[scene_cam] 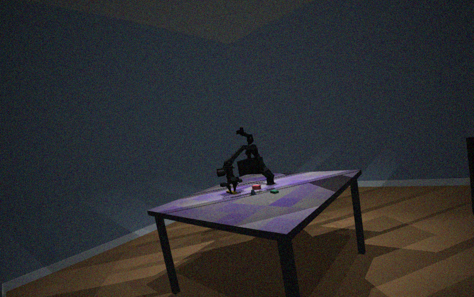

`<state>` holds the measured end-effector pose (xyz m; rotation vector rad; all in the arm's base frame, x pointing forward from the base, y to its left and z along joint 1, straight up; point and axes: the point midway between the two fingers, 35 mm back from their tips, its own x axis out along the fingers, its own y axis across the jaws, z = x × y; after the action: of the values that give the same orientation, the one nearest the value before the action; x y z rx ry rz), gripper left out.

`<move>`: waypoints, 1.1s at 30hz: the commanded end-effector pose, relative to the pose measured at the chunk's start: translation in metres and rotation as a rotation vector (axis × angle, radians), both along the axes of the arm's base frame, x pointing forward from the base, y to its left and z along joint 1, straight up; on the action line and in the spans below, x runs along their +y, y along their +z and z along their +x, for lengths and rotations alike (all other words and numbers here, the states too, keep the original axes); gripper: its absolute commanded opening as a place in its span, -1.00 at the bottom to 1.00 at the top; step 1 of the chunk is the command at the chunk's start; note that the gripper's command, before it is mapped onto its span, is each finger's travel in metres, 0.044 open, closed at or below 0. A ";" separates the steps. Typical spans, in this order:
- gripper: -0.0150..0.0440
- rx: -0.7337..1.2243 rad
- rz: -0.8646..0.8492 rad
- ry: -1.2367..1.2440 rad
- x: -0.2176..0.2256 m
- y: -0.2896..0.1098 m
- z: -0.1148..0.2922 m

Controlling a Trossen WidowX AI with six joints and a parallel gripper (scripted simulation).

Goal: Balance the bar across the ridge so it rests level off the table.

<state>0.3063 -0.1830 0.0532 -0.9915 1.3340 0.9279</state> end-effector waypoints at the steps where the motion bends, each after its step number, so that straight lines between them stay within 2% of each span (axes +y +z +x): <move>1: -0.07 0.000 0.000 0.000 0.000 0.000 0.000; 4: -0.14 0.000 0.000 0.000 0.000 0.000 0.000; 8: -0.49 0.000 0.000 0.000 0.000 0.006 0.001; 33: -0.49 0.002 0.004 0.003 0.001 0.071 -0.001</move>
<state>0.3047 -0.1821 0.1153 -0.9842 1.3385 0.9369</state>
